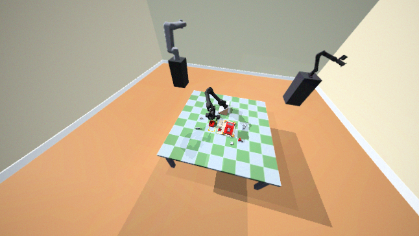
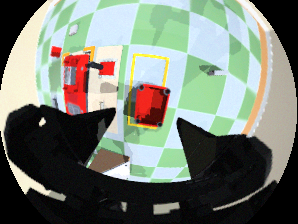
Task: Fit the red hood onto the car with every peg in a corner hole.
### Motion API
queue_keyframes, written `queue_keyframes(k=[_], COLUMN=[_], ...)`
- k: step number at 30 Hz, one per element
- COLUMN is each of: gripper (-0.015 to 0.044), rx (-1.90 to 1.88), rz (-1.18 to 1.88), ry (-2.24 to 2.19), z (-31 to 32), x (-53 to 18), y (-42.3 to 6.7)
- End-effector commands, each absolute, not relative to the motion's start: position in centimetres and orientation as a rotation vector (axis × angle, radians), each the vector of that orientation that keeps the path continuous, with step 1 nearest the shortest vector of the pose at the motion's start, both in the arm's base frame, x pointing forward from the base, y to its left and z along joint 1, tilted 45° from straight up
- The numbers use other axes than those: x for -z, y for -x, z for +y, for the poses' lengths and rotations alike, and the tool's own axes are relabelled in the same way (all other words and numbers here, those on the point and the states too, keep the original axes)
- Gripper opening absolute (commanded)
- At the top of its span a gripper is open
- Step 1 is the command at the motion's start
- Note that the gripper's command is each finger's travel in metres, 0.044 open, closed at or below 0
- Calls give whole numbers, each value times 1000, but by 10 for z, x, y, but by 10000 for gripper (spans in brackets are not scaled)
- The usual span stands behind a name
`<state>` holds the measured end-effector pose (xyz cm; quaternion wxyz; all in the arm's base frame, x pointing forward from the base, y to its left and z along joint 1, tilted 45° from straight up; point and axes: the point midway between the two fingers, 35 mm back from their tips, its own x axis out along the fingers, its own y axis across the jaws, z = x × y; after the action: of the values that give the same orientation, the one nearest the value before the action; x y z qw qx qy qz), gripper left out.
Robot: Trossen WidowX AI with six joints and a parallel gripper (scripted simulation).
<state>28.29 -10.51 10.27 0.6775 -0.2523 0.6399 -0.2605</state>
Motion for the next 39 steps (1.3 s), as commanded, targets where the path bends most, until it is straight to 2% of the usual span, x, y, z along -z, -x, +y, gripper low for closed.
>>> queue_keyframes(k=[1,9,18,39], gripper=[440,440,440,440], rx=[503,294,216,217], rz=[1379,1006,524,515], ry=[495,468,749,758], z=[-111,-120,-117,-123], x=[-86,-70,-94,-90], y=[-275,-273,-254,-255])
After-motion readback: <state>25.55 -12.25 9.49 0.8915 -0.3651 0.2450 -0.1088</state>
